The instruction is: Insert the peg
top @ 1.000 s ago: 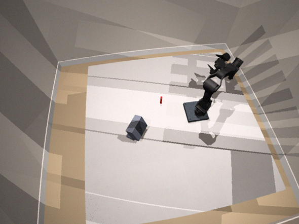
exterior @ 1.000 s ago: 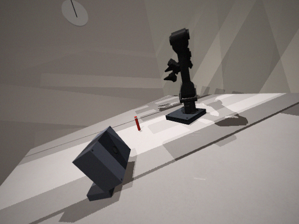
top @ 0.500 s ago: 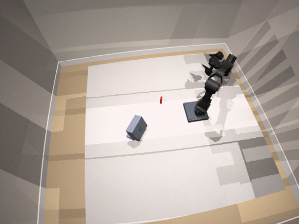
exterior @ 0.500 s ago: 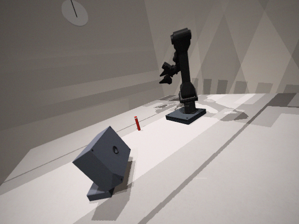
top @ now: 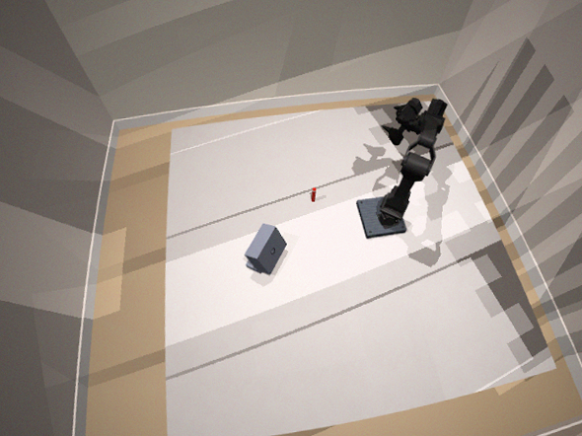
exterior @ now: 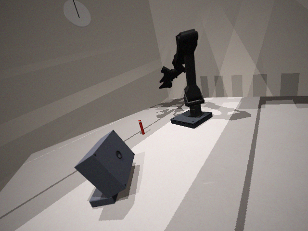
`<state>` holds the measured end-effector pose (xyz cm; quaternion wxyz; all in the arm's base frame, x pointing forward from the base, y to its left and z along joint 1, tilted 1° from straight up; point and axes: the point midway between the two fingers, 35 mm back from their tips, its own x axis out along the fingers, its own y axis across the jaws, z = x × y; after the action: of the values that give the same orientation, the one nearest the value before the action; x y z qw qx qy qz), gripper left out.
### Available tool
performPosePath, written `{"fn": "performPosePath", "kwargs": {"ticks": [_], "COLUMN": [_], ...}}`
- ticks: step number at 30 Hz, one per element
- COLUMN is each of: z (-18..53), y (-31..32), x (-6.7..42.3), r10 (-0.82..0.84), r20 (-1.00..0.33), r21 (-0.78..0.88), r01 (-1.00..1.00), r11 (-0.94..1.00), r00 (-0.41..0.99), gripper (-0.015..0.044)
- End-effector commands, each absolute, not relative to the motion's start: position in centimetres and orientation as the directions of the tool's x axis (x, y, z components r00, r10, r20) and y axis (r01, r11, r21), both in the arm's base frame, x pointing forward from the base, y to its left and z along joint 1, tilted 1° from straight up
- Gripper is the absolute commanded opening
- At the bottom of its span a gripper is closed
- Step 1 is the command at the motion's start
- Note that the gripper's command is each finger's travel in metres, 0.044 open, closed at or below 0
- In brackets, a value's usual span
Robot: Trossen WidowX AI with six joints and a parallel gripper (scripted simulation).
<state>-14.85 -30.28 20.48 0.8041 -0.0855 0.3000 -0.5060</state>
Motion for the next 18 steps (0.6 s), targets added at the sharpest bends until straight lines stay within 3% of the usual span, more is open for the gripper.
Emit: {"fn": "performPosePath", "kwargs": {"ticks": [1,18], "z": [20.3,18.5], "y": [-31.2,-33.3], "x": [-13.6,-8.2], "r10": [-0.843,-0.729], "r20": [-0.425,-0.536], "r21": [-0.408,-0.303], "r01": [0.761,0.708], "r11": [0.505,0.637], "r00": [0.331,0.426], "gripper": [0.0440,0.0440]}}
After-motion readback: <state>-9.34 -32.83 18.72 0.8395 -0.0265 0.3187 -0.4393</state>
